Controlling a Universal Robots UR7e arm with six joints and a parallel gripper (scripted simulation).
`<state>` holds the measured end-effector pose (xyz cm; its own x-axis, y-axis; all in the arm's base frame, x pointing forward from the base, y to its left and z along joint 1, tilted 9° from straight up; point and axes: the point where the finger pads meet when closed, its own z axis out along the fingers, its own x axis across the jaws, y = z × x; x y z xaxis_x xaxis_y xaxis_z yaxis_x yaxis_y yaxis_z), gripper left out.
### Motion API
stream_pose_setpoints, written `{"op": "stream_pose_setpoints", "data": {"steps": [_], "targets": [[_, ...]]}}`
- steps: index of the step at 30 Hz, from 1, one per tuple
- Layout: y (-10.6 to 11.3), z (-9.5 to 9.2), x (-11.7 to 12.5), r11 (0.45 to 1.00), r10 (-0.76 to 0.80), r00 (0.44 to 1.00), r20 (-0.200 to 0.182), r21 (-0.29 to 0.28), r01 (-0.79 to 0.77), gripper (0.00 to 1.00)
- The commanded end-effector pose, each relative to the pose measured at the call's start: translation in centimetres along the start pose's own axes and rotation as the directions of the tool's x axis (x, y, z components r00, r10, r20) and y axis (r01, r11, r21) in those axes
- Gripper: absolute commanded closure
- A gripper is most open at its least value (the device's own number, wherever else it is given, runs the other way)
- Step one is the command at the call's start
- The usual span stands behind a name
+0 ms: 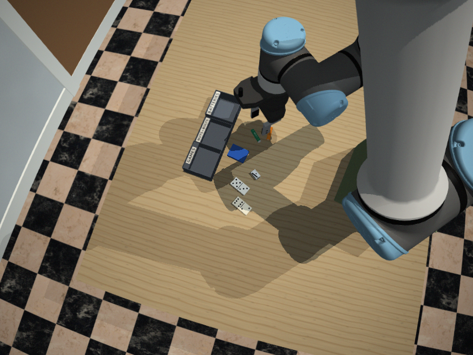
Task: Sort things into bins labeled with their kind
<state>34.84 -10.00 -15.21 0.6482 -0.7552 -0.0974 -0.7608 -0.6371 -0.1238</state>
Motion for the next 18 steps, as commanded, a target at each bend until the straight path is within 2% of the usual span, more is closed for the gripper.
{"op": "stream_pose_setpoints", "data": {"steps": [1, 18], "targets": [[-0.07, 0.12, 0.14, 1.0, -0.013, 1.0, -0.008, 0.011, 0.013, 0.0], [-0.78, 0.12, -0.01, 1.0, -0.013, 1.0, -0.008, 0.011, 0.013, 0.0]]}}
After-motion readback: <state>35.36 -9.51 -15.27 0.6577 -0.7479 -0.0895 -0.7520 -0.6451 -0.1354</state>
